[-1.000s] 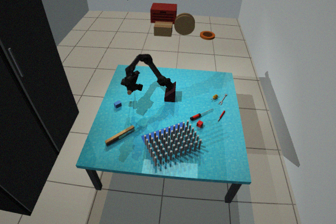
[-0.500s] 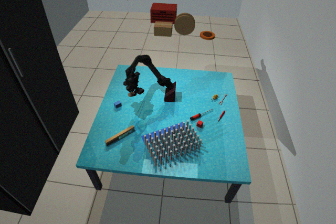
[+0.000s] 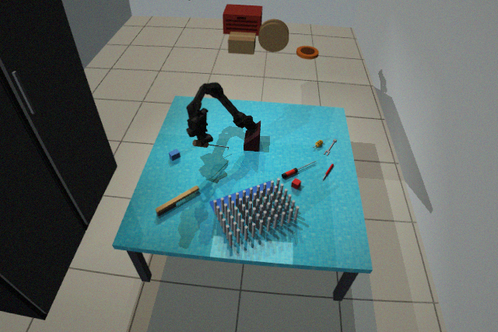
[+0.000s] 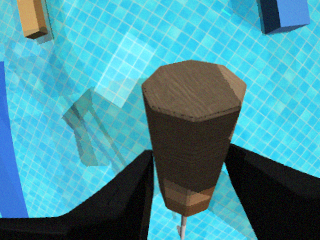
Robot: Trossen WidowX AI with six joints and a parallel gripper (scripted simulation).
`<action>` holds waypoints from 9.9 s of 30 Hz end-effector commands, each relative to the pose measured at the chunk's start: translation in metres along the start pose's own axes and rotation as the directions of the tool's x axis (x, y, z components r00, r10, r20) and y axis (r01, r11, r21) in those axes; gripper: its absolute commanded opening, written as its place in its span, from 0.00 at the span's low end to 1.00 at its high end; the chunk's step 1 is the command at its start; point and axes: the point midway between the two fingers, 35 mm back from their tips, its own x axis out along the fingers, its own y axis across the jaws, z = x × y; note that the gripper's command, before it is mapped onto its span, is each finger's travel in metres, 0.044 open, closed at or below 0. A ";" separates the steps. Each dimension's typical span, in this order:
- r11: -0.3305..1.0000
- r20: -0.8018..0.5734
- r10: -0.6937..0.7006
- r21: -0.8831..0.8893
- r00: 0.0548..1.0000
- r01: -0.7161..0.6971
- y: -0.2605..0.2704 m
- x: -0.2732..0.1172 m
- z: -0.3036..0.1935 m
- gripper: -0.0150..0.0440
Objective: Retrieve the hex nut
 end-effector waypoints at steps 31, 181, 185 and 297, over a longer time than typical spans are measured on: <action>0.483 -0.179 0.256 0.875 0.950 0.035 0.088 -0.010 -0.027 0.25; -0.144 -0.312 0.388 0.909 0.867 0.392 0.196 0.136 -0.066 0.25; -0.144 -0.312 0.388 0.909 0.867 0.392 0.198 0.136 -0.065 0.25; -0.144 -0.310 0.392 0.909 0.866 0.391 0.277 0.142 -0.056 0.25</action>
